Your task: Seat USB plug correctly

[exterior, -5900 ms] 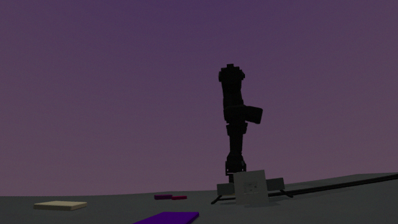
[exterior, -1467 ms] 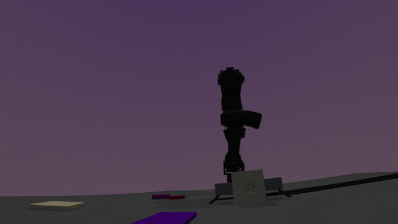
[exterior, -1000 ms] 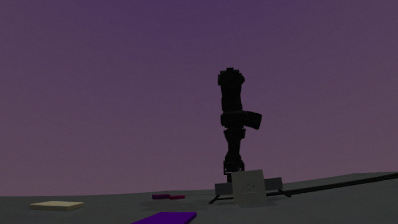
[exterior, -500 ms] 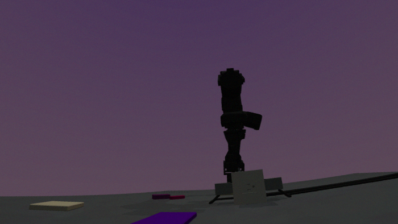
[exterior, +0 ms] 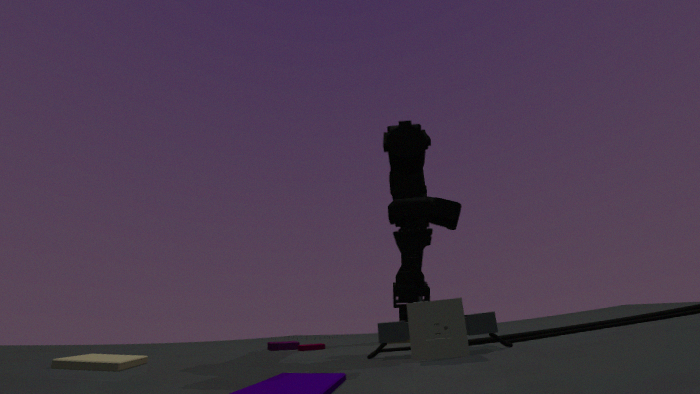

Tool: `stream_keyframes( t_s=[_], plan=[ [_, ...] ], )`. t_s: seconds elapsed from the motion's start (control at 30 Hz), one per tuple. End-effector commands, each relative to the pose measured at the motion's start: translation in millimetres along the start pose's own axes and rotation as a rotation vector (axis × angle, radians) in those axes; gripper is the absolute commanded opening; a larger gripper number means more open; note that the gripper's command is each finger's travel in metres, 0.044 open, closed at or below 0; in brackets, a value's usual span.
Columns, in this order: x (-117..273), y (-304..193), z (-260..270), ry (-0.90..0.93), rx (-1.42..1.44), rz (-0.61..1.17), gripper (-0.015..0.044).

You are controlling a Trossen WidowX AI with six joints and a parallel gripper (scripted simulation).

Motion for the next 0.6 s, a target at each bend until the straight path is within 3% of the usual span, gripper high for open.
stream_keyframes(
  t_s=[0.0,0.57],
  plan=[
    [-1.0,-0.3,-0.1,0.001,-0.006,0.005,0.0],
    [-3.0,-0.2,-0.2,0.001,-0.006,0.005,0.0]
  ],
)
Point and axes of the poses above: the point midway between the two fingers, 35 mm back from their tips, its own x axis back along the fingers, its own z axis across the jaws, y = z × x, the point moved 9 cm from there along x, back along the fingers, and after that the axes turned 15 degrees about x, right-handed, at the moved point
